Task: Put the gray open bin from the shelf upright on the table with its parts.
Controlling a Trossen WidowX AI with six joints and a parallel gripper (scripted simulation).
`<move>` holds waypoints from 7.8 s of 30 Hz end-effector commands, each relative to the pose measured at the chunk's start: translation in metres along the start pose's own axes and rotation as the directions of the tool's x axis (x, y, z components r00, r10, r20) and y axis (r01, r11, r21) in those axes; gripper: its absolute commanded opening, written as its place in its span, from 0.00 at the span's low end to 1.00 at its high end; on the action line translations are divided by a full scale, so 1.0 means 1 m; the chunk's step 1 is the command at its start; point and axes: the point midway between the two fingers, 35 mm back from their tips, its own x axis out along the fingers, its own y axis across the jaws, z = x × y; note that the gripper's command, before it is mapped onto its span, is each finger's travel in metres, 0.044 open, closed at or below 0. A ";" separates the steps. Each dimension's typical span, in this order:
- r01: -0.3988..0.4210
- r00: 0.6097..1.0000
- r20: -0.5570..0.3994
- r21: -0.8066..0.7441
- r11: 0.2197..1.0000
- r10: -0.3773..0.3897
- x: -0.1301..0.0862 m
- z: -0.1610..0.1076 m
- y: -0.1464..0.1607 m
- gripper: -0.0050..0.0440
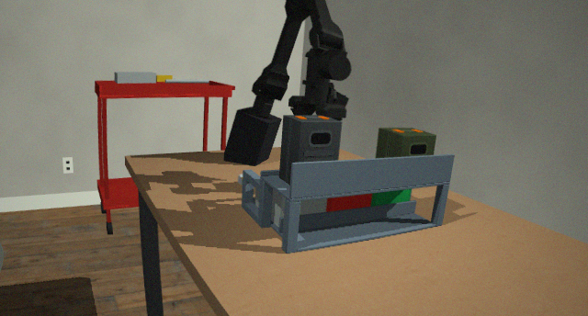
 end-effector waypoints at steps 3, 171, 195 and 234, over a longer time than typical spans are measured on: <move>0.025 1.000 -0.002 -0.005 1.000 -0.025 -0.007 0.001 -0.005 1.00; 0.026 1.000 -0.002 -0.005 1.000 -0.026 -0.012 0.001 -0.005 1.00; 0.026 1.000 -0.002 -0.006 1.000 -0.026 0.005 0.001 -0.006 1.00; 0.025 1.000 -0.002 -0.005 1.000 -0.025 0.025 0.001 -0.006 1.00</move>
